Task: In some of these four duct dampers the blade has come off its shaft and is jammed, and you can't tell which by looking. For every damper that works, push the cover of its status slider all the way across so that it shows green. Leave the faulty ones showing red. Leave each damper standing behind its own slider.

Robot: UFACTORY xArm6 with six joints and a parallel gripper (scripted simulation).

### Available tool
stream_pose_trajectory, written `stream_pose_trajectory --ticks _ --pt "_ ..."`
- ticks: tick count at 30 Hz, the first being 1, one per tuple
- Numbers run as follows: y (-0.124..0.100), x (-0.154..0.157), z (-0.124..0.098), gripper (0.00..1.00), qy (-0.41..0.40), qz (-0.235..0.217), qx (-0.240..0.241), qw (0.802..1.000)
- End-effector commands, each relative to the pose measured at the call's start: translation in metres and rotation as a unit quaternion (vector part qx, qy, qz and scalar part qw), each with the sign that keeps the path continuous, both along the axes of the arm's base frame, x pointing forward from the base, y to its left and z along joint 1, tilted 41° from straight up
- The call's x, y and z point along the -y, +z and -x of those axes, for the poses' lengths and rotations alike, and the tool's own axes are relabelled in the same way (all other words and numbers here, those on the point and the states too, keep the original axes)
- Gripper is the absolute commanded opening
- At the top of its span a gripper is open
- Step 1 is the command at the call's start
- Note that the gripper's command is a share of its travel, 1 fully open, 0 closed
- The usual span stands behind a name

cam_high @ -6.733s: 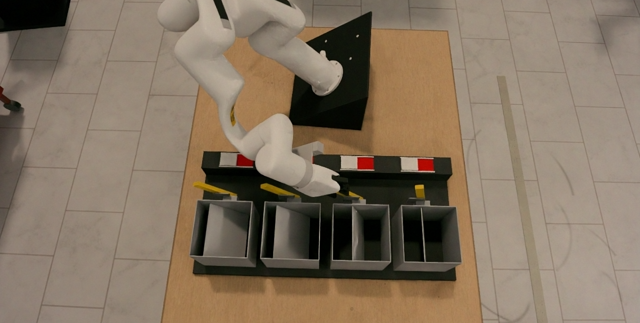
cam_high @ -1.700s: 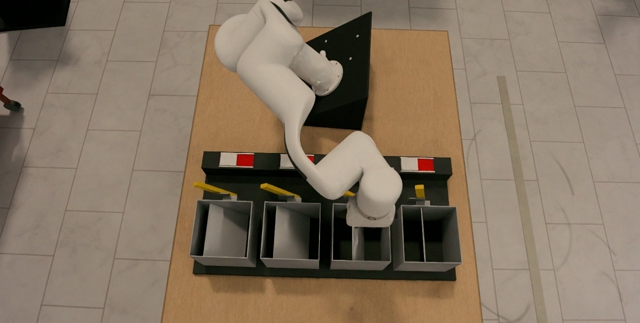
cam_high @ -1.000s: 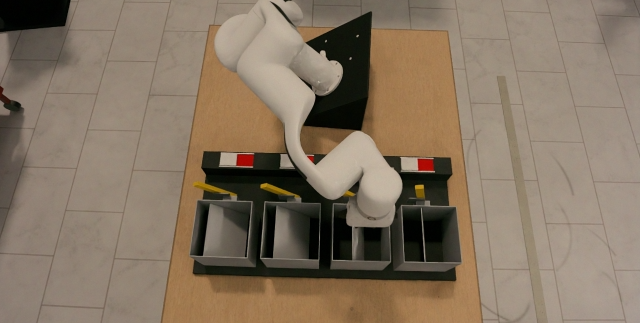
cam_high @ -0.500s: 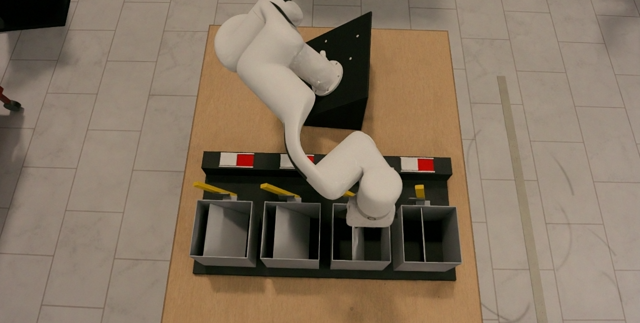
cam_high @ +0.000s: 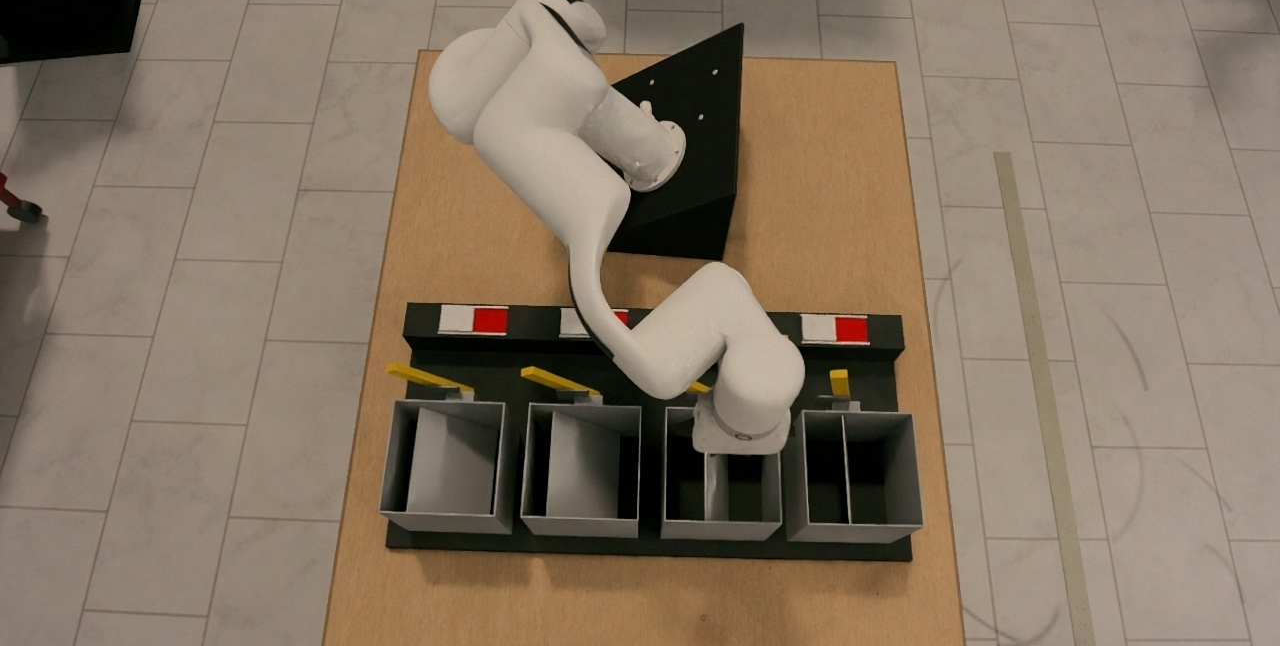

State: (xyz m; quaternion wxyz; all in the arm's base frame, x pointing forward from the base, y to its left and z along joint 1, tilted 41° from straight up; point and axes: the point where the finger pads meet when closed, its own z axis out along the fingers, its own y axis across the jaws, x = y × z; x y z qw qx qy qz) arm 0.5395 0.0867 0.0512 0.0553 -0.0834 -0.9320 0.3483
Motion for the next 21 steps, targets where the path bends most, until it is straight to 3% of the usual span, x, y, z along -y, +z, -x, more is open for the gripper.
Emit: stream_pose_trajectory --ticks 1,3,14,16,17,21 --pt "-0.004 -0.006 -0.002 0.39 0.001 -0.001 0.002 1.000" --pt "-0.030 -0.027 -0.004 0.39 0.001 -0.002 0.002 1.000" --pt "-0.089 -0.068 0.000 0.39 0.001 -0.002 0.002 1.000" --pt "-0.089 -0.068 0.000 0.39 0.001 -0.002 0.002 1.000" --pt "-0.106 -0.080 0.004 0.39 0.001 -0.002 0.002 1.000" --pt "-0.126 -0.092 0.009 0.39 0.001 -0.002 0.002 1.000"
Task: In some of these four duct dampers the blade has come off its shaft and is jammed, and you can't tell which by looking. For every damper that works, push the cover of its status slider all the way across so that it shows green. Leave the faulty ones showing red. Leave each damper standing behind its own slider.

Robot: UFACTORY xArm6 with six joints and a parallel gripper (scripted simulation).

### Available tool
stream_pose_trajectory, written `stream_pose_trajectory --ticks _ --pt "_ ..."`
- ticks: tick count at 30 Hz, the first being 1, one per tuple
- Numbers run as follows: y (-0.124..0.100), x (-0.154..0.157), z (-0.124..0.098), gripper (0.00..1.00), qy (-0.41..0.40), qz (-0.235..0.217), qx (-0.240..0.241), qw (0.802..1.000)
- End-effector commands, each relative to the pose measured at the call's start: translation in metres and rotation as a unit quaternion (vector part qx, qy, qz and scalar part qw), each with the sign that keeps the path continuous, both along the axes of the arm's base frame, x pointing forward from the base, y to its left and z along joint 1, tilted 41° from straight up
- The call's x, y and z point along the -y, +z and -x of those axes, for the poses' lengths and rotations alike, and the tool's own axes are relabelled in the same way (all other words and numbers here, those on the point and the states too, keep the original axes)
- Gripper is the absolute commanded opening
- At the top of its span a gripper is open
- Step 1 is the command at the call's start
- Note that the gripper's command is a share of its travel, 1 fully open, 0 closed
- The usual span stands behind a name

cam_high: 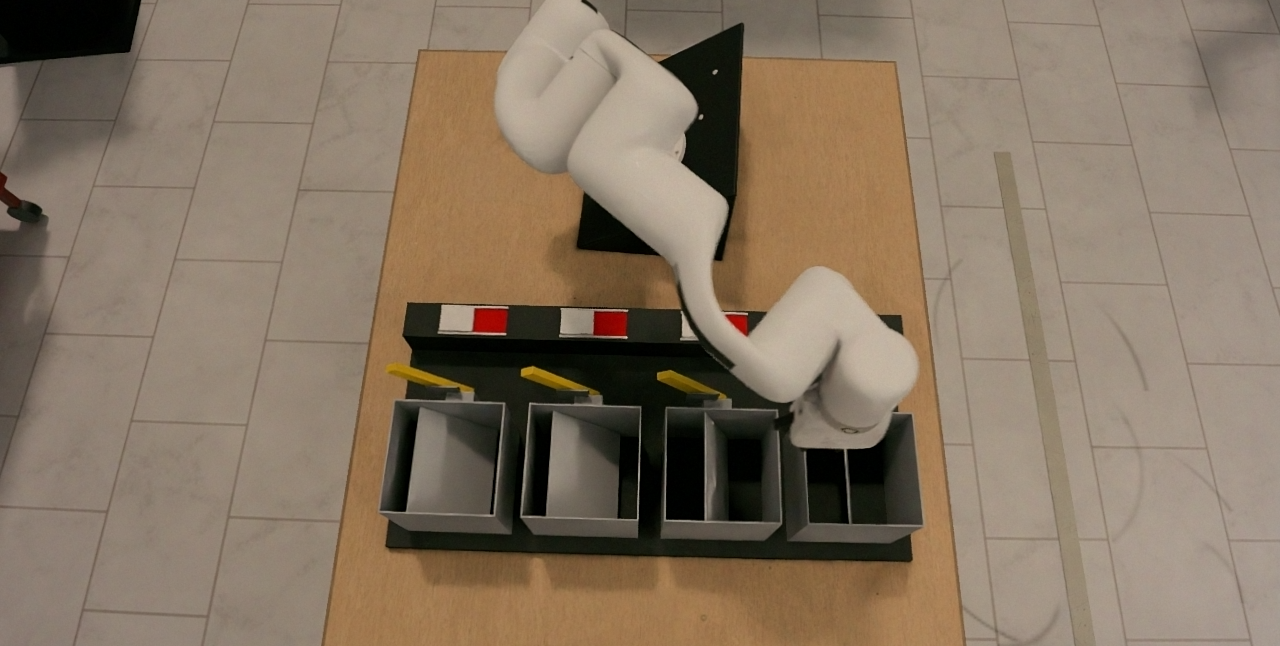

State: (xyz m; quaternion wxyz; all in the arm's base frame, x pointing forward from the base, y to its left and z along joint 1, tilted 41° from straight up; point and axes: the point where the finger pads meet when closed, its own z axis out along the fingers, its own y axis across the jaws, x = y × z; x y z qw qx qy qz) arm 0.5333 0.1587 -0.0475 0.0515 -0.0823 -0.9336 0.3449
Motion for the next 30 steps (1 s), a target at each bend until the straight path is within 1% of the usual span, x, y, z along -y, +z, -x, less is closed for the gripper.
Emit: stream_pose_trajectory --ticks 1,5,6,30 --pt "-0.034 -0.023 0.004 0.39 -0.001 0.002 -0.001 1.000" --pt "-0.058 -0.037 0.012 0.39 -0.001 0.002 -0.001 1.000" --pt "-0.060 -0.038 0.013 0.39 -0.001 0.002 -0.001 1.000" --pt "-0.061 -0.038 0.013 0.39 -0.001 0.002 -0.001 1.000"
